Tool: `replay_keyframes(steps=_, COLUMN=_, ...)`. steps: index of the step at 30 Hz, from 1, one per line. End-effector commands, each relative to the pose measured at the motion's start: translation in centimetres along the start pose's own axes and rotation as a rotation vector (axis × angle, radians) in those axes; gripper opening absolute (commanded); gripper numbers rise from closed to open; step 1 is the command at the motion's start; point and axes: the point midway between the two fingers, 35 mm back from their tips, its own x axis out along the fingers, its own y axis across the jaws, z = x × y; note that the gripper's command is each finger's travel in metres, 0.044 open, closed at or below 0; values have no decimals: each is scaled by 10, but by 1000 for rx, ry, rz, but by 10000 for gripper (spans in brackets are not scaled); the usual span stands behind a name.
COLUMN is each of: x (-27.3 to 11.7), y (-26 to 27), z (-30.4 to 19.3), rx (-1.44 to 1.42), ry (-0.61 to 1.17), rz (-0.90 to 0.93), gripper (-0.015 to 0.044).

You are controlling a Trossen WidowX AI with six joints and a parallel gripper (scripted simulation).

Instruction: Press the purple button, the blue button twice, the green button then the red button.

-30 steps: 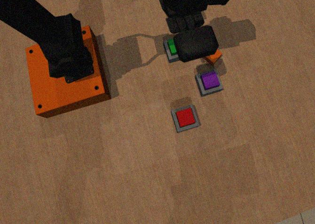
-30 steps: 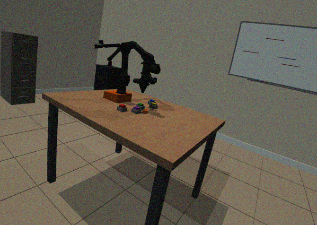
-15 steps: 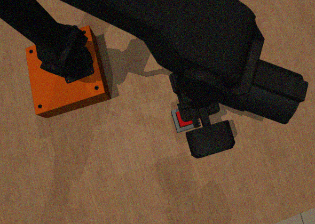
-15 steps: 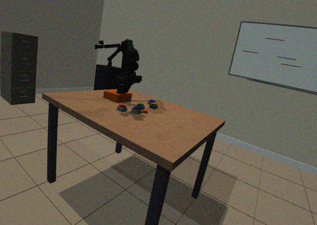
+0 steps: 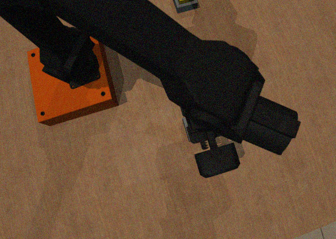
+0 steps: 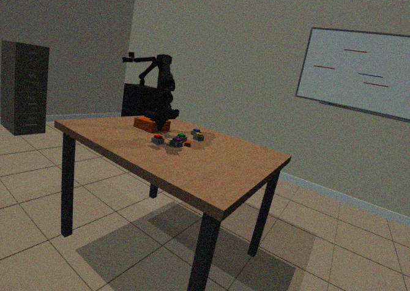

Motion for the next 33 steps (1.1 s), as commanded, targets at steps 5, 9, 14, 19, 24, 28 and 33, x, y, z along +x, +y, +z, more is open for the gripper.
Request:
replay_keyframes(steps=5, x=13, y=-1, z=0, rx=-5, ry=2, rz=-3, gripper=20)
replay_keyframes(steps=9, x=19, y=-1, z=0, rx=-5, ry=2, rz=-3, gripper=20)
replay_keyframes(steps=14, x=27, y=-1, z=0, rx=-5, ry=2, rz=-3, gripper=20)
replay_keyframes(steps=19, x=35, y=-1, z=0, rx=-5, ry=2, rz=-3, gripper=20)
replay_keyframes(steps=24, x=38, y=-1, z=-1, rx=-5, ry=2, rz=-3, gripper=20)
replay_keyframes(steps=28, x=38, y=-1, z=-1, rx=-5, ry=2, rz=-3, gripper=20)
replay_keyframes(steps=33, x=38, y=-1, z=-1, rx=-5, ry=2, rz=-3, gripper=20)
